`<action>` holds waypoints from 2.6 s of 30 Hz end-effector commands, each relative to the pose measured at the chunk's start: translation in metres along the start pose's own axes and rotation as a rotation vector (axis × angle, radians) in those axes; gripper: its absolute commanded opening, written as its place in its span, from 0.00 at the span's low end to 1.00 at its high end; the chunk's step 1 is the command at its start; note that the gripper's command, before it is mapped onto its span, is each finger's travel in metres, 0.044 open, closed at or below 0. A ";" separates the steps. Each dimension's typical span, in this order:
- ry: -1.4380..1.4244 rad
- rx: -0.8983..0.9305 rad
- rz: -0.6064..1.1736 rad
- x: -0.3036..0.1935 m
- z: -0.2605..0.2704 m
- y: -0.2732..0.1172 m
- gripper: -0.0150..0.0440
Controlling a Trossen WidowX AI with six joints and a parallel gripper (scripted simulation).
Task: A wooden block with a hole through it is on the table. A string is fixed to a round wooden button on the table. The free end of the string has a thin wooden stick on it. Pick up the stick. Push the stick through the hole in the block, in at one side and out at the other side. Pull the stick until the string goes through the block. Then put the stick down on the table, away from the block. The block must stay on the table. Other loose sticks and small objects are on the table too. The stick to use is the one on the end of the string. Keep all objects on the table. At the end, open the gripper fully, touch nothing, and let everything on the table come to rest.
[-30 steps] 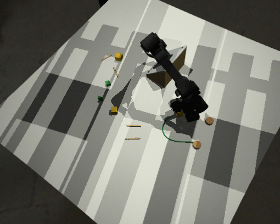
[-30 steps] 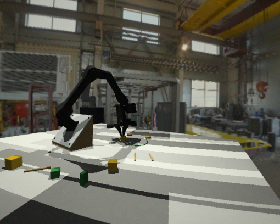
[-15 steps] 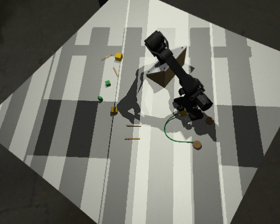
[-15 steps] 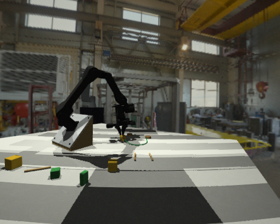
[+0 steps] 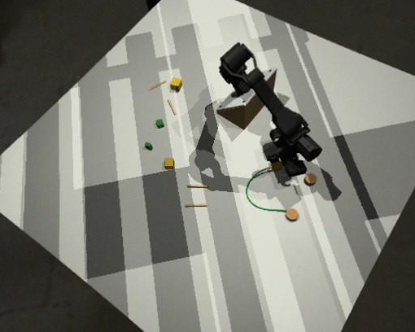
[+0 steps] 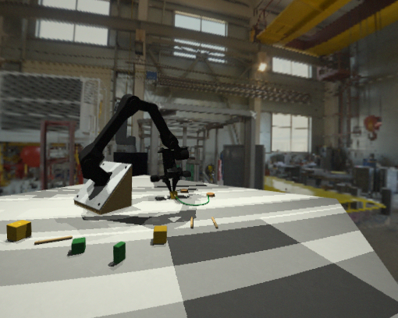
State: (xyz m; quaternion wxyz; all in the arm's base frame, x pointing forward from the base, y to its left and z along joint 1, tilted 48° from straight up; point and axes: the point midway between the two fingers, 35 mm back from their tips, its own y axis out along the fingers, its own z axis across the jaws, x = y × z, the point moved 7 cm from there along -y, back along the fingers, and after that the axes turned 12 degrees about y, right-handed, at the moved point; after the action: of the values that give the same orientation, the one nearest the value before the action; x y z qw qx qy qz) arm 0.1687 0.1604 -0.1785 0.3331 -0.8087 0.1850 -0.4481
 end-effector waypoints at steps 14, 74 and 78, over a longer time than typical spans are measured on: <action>0.001 0.019 0.002 -0.022 -0.009 0.003 0.25; 0.001 0.099 0.030 -0.099 -0.036 -0.006 0.25; 0.000 0.102 0.031 -0.102 -0.037 -0.007 0.25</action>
State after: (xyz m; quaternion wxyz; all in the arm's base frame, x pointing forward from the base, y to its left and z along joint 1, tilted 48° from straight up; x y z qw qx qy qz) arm 0.0853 0.2129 -0.2187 0.3839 -0.7872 0.1728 -0.4505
